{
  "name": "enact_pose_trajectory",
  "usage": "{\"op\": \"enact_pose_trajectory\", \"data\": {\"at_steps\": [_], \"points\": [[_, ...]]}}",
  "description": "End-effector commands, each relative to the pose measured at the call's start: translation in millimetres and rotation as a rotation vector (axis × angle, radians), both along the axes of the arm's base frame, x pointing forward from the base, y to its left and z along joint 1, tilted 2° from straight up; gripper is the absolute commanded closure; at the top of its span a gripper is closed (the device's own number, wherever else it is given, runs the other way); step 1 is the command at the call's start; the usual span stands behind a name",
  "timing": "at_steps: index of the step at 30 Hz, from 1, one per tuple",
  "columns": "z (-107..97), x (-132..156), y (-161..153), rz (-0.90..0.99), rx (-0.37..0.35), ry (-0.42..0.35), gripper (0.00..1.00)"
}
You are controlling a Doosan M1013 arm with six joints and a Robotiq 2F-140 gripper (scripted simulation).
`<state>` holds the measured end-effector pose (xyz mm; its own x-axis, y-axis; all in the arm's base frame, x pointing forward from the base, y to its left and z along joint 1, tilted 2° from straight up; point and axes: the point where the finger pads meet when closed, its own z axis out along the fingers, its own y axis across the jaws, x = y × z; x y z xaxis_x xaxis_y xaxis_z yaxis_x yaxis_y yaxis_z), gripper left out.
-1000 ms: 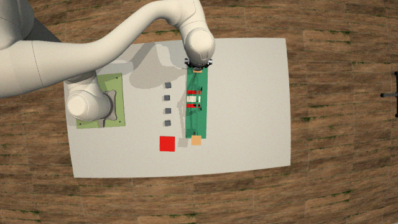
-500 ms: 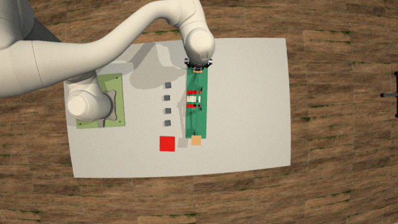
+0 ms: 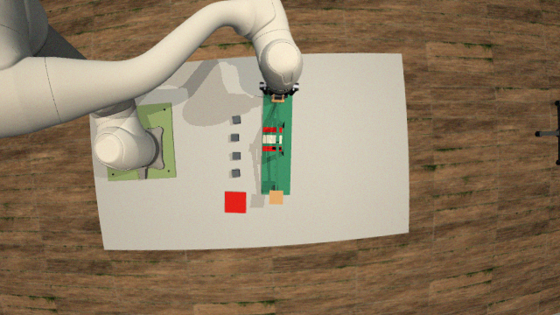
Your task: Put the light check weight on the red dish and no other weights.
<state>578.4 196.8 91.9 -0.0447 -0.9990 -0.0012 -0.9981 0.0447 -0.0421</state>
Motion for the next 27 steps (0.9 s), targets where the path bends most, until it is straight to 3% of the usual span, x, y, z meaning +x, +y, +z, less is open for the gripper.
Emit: {"op": "enact_pose_trajectory", "data": {"at_steps": [1,8,21,27], "points": [[0.8,0.0,0.0,0.000,0.000,0.000,0.65],[10.4,-0.5,0.0,0.000,0.000,0.000,0.65],[75.0,-3.2,0.1,0.000,0.000,0.000,0.65],[86.7,-3.7,0.1,0.000,0.000,0.000,0.65]]}}
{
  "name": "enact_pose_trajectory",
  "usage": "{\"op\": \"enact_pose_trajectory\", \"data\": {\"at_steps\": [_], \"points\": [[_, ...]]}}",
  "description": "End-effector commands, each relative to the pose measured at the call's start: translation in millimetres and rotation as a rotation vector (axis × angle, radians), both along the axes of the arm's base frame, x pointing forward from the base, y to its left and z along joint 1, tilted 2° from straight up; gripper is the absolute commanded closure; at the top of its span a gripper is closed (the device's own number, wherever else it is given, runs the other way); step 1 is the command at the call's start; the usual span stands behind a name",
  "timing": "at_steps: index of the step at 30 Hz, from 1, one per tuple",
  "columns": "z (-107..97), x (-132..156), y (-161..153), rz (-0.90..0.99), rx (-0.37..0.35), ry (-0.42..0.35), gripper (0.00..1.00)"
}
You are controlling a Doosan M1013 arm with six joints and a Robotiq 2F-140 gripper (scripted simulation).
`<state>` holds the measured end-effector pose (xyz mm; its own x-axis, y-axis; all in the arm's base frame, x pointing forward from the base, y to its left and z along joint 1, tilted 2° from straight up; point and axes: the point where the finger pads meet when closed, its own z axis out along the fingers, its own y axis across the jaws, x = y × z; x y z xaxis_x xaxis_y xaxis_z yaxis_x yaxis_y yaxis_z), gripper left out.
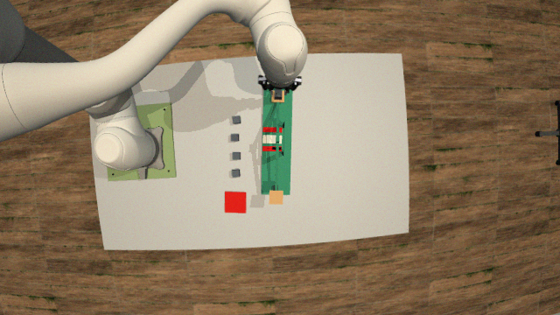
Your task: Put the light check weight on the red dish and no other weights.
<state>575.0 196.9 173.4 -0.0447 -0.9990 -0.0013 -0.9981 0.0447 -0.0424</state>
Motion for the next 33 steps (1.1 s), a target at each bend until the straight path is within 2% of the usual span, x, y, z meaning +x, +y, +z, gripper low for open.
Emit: {"op": "enact_pose_trajectory", "data": {"at_steps": [1,5,6,26,27,29,32,33], "points": [[6.8,-0.3,0.0,0.000,0.000,0.000,0.65],[8.5,-0.4,0.0,0.000,0.000,0.000,0.65],[8.5,-0.4,0.0,0.000,0.000,0.000,0.00],[8.1,-2.2,-1.2,0.002,0.000,0.000,0.00],[5.3,-12.5,-7.9,0.010,0.000,0.000,0.00],[-9.9,-63.2,-37.9,0.051,-0.002,0.000,0.00],[-10.5,-65.2,-39.0,0.051,-0.002,0.000,0.00],[-22.5,-100.4,-57.5,0.077,-0.003,0.000,0.00]]}}
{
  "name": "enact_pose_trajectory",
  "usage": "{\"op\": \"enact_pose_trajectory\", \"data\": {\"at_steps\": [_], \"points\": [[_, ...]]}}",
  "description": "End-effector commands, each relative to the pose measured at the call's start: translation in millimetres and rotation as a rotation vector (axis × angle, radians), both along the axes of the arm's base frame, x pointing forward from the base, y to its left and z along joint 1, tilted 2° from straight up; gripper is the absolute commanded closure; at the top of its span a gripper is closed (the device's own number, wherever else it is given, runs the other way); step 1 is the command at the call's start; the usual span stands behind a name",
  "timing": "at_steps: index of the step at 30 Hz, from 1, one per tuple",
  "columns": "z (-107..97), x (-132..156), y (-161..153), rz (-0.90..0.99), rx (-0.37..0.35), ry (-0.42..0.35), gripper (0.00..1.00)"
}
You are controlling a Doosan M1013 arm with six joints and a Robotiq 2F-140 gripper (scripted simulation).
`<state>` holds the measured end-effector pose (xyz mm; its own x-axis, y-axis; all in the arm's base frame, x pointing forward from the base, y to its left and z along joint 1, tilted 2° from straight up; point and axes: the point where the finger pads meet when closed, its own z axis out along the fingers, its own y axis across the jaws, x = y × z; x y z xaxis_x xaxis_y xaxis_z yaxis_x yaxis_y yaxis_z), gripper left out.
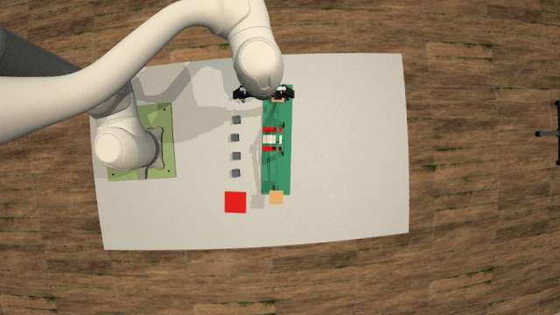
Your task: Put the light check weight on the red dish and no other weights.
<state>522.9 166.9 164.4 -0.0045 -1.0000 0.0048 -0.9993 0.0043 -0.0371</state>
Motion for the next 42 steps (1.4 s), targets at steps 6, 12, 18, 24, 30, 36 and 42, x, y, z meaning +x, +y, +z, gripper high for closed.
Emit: {"op": "enact_pose_trajectory", "data": {"at_steps": [6,12,18,24,30,36,42], "points": [[-34.8,-104.6,-53.3,0.078,0.001,-0.005,0.00],[-40.4,-118.3,-59.0,0.088,0.001,-0.005,0.65],[-40.4,-118.3,-59.0,0.088,0.001,-0.005,0.65],[-40.4,-118.3,-59.0,0.088,0.001,-0.005,0.65],[-40.4,-118.3,-59.0,0.088,0.001,-0.005,0.65],[-40.4,-118.3,-59.0,0.088,0.001,-0.005,0.65],[-40.4,-118.3,-59.0,0.088,0.001,-0.005,0.65]]}}
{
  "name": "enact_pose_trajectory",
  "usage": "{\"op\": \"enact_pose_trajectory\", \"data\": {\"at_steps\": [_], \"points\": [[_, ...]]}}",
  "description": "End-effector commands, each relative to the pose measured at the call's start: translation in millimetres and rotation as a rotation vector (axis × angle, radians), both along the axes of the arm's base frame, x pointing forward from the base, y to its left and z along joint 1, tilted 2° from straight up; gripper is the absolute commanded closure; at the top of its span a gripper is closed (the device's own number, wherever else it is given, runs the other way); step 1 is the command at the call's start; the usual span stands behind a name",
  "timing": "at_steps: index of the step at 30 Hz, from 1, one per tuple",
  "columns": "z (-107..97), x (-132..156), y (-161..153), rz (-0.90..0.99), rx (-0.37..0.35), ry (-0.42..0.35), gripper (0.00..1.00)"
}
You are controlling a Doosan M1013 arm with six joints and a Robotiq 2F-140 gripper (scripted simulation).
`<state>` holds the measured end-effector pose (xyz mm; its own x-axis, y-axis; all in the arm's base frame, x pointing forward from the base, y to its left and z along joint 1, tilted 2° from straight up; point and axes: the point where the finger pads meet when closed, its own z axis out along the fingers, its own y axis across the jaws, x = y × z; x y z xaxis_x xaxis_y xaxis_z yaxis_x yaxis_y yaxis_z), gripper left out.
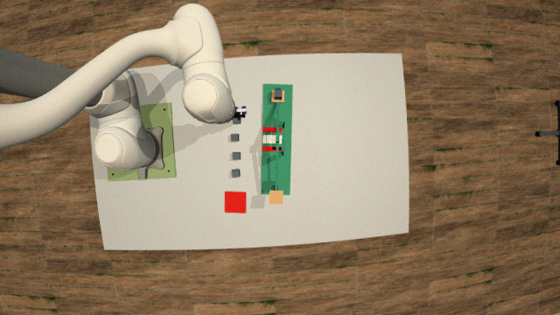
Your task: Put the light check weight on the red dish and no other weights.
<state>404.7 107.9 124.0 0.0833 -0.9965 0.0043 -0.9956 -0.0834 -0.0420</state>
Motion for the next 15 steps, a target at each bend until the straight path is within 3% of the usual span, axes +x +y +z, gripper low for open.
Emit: {"op": "enact_pose_trajectory", "data": {"at_steps": [1,15], "points": [[0.0,0.0,0.0,0.000,0.000,0.000,0.65],[-3.3,0.1,0.0,0.000,0.000,0.000,0.65]]}}
